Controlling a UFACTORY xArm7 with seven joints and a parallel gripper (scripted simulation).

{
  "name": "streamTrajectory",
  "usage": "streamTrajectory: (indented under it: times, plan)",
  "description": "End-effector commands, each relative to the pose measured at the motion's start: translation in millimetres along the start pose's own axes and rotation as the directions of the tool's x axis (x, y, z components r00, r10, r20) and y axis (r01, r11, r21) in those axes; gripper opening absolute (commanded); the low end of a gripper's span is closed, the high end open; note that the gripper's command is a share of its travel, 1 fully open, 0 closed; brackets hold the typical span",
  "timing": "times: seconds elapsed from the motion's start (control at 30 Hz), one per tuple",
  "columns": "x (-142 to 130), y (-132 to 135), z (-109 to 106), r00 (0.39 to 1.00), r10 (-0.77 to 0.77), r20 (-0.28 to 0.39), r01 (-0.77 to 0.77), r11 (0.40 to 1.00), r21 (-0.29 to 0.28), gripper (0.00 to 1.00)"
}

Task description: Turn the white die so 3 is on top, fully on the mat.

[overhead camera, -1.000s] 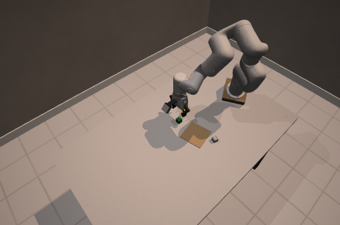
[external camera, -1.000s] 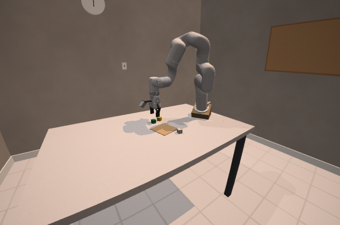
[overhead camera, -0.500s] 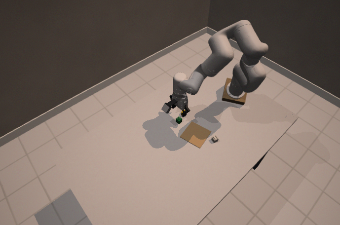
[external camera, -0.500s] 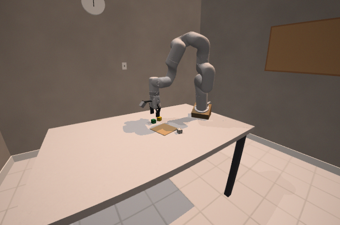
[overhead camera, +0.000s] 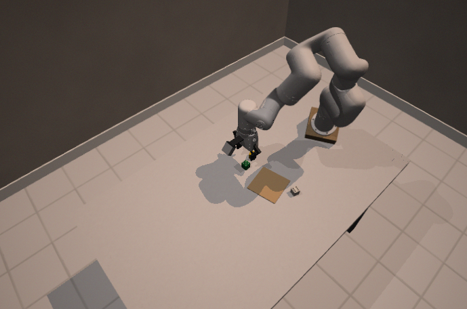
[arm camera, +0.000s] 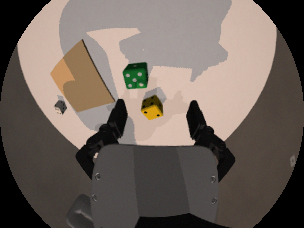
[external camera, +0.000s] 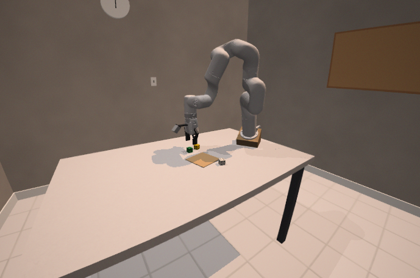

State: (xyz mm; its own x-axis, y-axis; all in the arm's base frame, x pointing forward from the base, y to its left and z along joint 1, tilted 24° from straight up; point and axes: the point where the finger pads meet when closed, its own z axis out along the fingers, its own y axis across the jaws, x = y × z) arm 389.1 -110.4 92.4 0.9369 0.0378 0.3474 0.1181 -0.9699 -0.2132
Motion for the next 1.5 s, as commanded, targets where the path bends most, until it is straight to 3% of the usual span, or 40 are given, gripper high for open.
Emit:
streamTrajectory:
  times: [0.0,0.2,0.63,1.47]
  plan:
    - [2,1,-1,1.000,0.000,-0.003,0.000,1.000,-0.002,1.00]
    - [11,-2,-1,1.000,0.000,-0.003,0.000,1.000,-0.002,1.00]
    - [63,-20,-1,1.000,0.000,-0.003,0.000,1.000,-0.002,1.00]
    - [66,-21,-1,1.000,0.000,-0.003,0.000,1.000,-0.002,1.00]
